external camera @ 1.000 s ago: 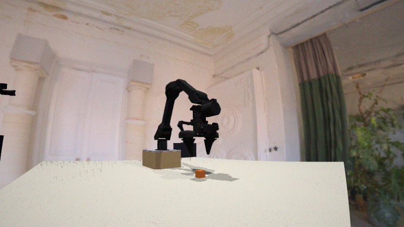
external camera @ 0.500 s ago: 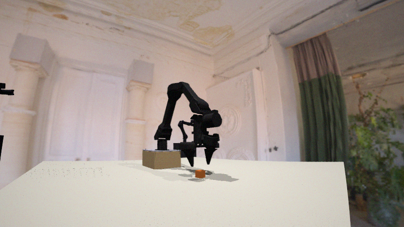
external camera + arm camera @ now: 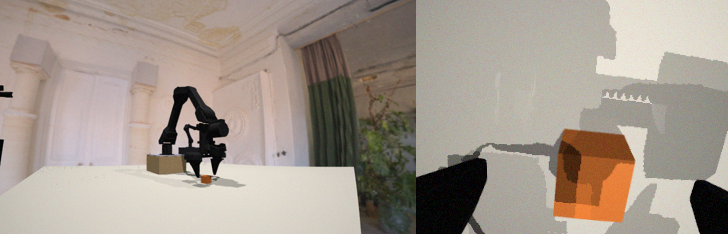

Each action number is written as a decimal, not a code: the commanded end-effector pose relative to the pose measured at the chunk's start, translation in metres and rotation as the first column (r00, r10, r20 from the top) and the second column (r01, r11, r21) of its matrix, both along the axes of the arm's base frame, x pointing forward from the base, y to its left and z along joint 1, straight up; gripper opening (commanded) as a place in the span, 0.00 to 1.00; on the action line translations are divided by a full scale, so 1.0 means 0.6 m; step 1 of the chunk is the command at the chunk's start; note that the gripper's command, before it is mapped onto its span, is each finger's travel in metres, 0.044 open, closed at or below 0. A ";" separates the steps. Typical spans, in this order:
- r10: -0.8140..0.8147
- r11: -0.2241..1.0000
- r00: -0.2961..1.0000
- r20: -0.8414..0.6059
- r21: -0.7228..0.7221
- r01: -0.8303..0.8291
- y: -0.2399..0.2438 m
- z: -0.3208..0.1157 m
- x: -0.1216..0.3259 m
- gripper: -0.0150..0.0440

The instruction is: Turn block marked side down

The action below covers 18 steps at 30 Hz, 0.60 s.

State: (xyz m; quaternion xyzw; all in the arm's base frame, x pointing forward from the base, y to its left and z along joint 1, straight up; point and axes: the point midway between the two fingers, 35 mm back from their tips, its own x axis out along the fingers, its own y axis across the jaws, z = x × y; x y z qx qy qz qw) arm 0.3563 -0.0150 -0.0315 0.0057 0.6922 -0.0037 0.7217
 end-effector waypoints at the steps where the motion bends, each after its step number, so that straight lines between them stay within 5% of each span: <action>1: 0.003 1.000 1.000 -0.007 -0.004 -0.003 -0.001 -0.013 -0.003 1.00; 7: 0.003 1.000 1.000 -0.007 -0.004 -0.003 -0.001 -0.025 -0.004 1.00; 18: 0.003 1.000 1.000 -0.007 -0.004 -0.003 -0.001 -0.025 -0.004 0.51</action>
